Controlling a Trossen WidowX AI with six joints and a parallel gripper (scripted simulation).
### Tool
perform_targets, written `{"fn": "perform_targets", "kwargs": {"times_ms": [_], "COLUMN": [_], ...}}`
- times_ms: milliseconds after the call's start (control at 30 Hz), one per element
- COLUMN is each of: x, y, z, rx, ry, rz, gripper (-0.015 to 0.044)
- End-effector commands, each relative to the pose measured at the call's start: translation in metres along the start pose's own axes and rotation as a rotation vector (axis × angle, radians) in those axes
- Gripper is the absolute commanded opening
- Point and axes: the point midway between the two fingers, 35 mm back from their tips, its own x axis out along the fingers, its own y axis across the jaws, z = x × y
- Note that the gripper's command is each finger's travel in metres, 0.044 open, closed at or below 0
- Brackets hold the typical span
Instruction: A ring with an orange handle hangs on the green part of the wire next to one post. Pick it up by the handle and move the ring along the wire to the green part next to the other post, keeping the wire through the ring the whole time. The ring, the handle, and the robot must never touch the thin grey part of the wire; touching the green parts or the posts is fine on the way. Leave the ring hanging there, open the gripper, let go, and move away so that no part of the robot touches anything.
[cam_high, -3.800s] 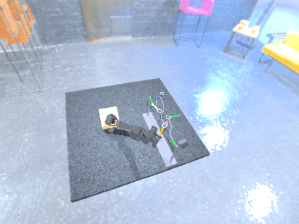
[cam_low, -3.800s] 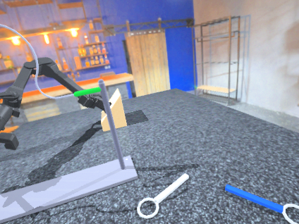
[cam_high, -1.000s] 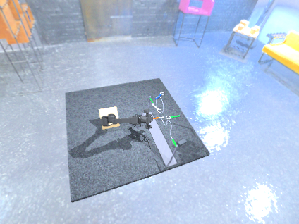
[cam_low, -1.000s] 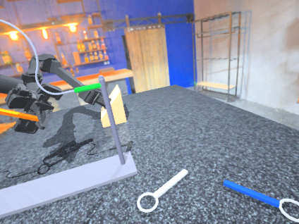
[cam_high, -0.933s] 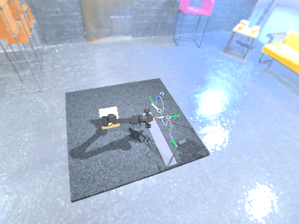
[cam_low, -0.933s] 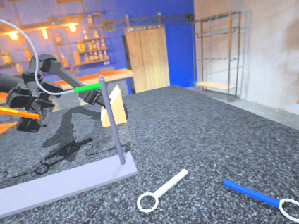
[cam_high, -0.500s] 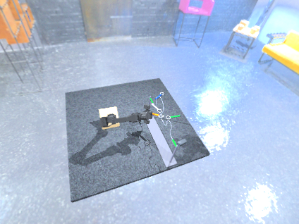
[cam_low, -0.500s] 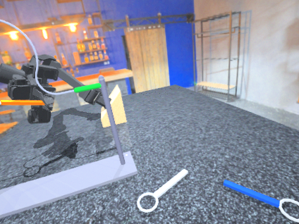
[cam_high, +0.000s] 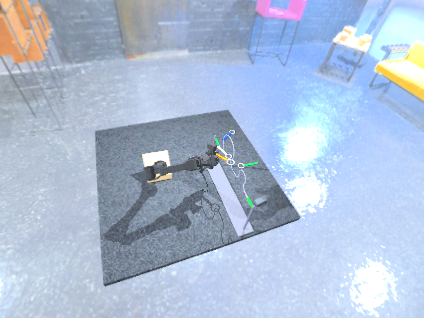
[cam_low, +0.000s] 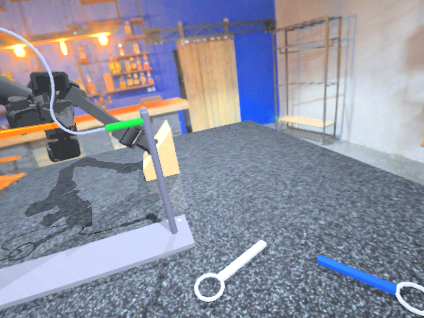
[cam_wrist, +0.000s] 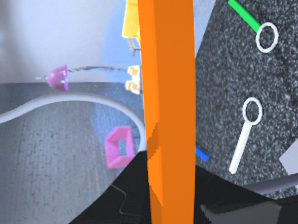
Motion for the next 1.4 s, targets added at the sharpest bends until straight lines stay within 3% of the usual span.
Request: {"fn": "perform_targets", "kwargs": {"times_ms": [0, 1367], "x": [-0.003, -0.02], "y": [0.014, 0.074], "z": [0.003, 0.019], "rx": [0.051, 0.402], "ry": [0.002, 0.049], "rz": [0.042, 0.238], "gripper": [-0.015, -0.015]}}
